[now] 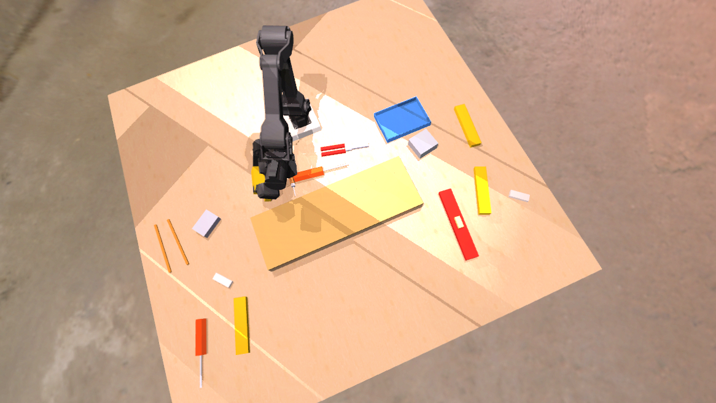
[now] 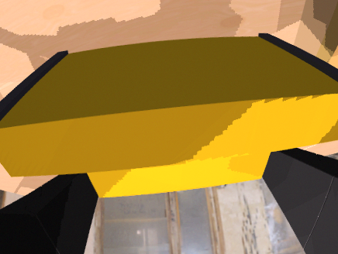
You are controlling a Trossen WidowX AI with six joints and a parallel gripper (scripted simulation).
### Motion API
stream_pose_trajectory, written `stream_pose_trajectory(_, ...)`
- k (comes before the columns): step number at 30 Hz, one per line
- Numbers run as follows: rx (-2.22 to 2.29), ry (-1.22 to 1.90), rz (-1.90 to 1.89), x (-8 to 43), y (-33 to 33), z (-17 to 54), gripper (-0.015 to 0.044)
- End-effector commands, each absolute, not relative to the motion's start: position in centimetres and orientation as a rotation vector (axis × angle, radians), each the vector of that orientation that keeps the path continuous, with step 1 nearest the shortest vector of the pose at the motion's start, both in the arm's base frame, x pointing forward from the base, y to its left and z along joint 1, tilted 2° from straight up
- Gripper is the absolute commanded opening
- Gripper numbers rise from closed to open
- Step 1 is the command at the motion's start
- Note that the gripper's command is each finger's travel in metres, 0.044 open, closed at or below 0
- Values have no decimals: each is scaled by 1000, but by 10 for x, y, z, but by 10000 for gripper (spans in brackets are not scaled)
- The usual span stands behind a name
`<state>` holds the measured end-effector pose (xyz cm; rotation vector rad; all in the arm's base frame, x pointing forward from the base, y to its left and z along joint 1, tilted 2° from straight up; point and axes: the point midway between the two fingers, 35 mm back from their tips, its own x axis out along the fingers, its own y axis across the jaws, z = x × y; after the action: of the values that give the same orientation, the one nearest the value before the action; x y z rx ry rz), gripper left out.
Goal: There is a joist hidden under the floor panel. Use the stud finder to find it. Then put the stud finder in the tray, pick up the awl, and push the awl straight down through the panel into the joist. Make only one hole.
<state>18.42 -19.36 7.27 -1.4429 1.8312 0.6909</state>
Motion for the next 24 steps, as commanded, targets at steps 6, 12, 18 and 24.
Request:
stream_pose_trajectory(6, -1481, 1881, 639, 185, -193, 73, 0)
stream_pose_trajectory(12, -1505, 1920, 610, 185, -192, 72, 0)
stream_pose_trajectory(18, -1535, 1961, 574, 185, -191, 70, 0)
stream_pose_trajectory(24, -1568, 1999, 535, 186, -190, 70, 0)
